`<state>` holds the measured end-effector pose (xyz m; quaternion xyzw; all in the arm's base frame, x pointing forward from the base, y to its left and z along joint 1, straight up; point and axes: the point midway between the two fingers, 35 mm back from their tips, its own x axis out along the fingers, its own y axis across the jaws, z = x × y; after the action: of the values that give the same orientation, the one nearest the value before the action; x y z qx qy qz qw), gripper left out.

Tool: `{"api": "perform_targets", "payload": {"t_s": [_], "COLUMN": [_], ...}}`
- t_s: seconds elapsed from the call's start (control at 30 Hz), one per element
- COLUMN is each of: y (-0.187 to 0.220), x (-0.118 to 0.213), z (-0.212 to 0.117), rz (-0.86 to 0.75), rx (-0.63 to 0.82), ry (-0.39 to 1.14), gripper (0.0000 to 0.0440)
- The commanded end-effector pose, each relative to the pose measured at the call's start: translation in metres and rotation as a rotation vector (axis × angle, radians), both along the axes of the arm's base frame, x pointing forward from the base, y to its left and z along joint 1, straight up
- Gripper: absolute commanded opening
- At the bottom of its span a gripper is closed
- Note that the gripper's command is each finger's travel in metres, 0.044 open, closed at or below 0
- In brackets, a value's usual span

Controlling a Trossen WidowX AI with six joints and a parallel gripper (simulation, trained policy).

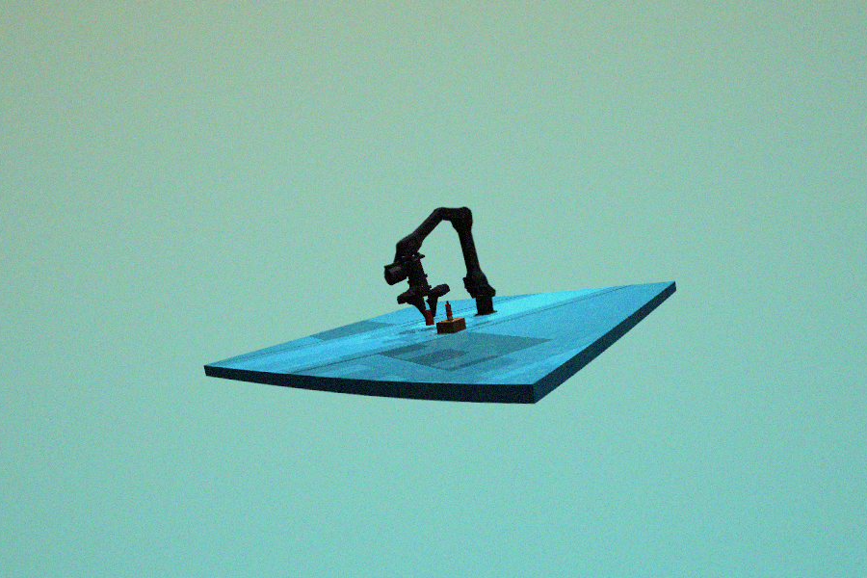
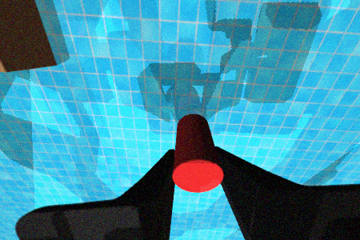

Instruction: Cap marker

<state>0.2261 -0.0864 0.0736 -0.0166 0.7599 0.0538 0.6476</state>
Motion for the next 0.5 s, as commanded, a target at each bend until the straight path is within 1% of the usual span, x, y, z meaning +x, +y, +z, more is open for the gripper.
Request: {"api": "perform_targets", "payload": {"t_s": [0.0, 0.17, 0.47], "y": [-0.002, -0.002, 0.012], "x": [0.007, 0.015, 0.031], "z": [0.011, 0.027, 0.051], "rz": [0.017, 0.038, 0.066], "rx": [-0.023, -0.04, -0.049], "ry": [-0.037, -0.08, -0.137], "gripper": [0.0048, 0.0023, 0.0019]}}
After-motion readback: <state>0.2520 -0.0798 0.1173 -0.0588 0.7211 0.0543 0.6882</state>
